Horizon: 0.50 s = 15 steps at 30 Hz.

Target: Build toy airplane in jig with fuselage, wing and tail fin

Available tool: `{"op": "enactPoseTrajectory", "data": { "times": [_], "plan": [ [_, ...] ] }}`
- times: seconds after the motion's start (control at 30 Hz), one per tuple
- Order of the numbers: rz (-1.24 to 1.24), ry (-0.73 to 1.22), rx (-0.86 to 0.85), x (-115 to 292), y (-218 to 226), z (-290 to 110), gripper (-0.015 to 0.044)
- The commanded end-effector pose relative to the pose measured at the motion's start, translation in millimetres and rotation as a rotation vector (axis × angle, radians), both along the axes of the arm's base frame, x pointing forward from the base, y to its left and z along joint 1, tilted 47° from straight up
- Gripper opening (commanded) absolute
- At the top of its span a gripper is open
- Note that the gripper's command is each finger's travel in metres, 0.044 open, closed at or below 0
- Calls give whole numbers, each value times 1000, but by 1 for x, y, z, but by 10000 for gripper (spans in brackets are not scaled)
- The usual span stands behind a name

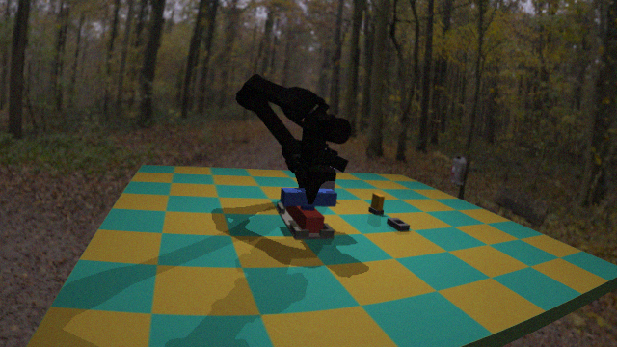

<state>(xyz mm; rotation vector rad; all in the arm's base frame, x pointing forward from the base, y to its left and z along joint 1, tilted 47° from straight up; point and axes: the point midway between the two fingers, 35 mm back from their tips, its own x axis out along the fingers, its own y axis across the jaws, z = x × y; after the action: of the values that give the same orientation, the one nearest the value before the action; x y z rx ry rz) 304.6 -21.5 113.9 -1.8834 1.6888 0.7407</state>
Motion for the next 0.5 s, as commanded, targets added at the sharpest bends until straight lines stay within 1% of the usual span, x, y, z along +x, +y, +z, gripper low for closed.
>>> {"op": "enactPoseTrajectory", "data": {
  "times": [0.0,0.2,0.37,0.47],
  "plan": [
    [6,-2,-5,1,-3,-2,195],
    [-1,1,-1,0,-2,-1,161],
    [-1,1,-1,0,-2,-1,30],
    [-1,1,-1,0,-2,-1,109]
  ]
}}
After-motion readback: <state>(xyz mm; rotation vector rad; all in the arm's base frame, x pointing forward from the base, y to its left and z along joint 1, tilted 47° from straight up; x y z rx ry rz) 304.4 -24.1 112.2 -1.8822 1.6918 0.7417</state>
